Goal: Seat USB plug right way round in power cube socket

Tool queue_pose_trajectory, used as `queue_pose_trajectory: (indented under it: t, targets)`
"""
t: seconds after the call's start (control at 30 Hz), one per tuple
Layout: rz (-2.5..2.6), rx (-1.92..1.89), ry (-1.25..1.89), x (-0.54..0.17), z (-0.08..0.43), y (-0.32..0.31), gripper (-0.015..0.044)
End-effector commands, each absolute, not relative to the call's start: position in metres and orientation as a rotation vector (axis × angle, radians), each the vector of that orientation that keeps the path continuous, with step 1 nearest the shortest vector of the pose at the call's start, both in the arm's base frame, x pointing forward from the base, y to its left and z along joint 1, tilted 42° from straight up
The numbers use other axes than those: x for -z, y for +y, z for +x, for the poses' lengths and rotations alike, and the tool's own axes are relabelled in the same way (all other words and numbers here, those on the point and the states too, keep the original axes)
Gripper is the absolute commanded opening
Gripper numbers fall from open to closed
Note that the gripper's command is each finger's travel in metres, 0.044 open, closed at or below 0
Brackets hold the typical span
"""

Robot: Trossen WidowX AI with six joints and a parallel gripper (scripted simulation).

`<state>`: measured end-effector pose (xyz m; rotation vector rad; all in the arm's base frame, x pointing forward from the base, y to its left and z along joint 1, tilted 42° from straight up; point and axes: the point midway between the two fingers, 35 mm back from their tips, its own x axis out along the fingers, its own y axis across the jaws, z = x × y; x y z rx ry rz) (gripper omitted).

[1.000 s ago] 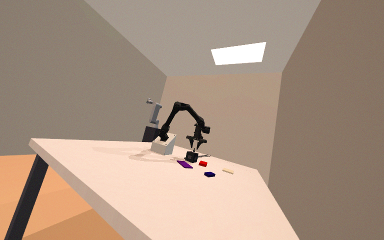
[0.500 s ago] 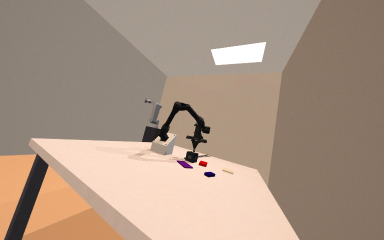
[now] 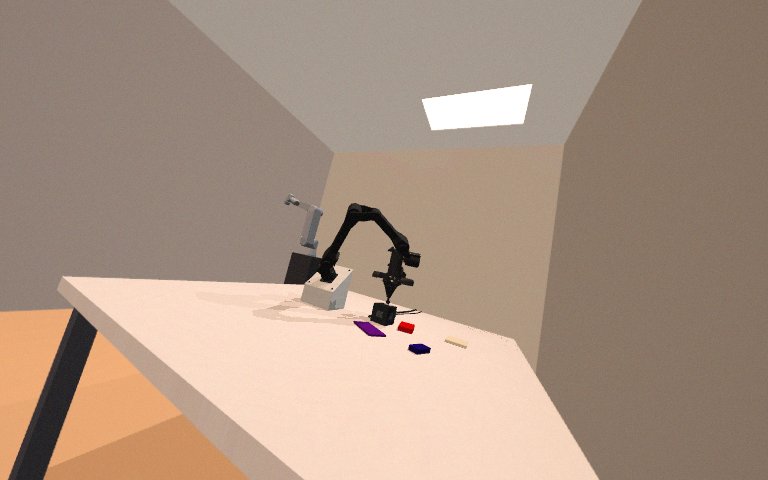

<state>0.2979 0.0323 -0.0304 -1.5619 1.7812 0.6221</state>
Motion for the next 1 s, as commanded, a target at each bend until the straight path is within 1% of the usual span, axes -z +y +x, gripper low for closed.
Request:
queue_pose_trajectory:
  t: [0.0, 0.97]
  targets:
    - [-1.561, -0.621, 1.781, 0.029, 0.298, 0.034, 0.0]
    - [-1.56, -0.622, 1.781, 0.014, 0.299, 0.047, 0.0]
